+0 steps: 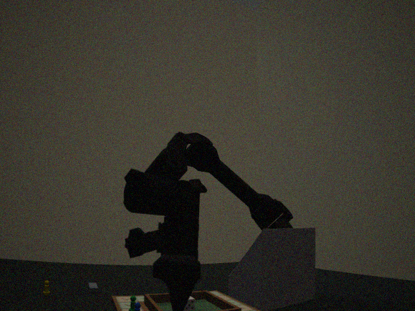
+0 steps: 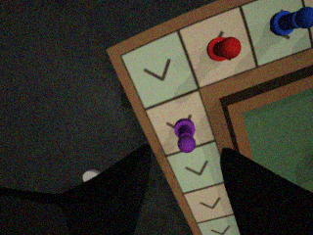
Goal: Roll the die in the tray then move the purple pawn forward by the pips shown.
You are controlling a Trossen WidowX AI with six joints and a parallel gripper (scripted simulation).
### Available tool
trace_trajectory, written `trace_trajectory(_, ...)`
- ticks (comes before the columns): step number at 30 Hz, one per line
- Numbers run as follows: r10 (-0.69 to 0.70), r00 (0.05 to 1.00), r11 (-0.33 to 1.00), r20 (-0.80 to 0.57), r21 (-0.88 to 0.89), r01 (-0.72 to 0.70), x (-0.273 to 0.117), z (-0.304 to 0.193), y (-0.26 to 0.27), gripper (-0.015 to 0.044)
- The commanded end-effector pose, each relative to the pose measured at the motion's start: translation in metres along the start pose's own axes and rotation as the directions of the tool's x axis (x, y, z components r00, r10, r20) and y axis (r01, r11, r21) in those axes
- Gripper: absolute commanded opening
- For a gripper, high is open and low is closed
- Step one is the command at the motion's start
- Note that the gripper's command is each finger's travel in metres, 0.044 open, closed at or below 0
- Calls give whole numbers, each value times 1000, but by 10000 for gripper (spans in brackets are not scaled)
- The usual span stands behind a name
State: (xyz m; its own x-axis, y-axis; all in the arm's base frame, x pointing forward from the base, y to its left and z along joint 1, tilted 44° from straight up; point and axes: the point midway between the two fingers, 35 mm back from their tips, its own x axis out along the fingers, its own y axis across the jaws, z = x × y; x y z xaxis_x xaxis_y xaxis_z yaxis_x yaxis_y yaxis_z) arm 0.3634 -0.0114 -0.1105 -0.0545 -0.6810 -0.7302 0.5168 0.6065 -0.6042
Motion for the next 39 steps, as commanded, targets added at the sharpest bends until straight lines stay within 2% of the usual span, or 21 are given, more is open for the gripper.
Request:
trace_trajectory(1, -9, 1000, 1000, -2, -8, 9, 9, -2, -1, 200)
trace_trajectory(19, -11, 1000, 1000, -2, -8, 11, 35, -2, -2, 200)
trace_trajectory(25, -11, 1000, 1000, -2, -8, 11, 35, -2, -2, 43)
trace_trajectory(34, -11, 1000, 1000, -2, -8, 11, 34, -2, -2, 0)
trace_trajectory(39, -5, 1000, 1000, -3, -9, 5, -2, 2, 4, 0)
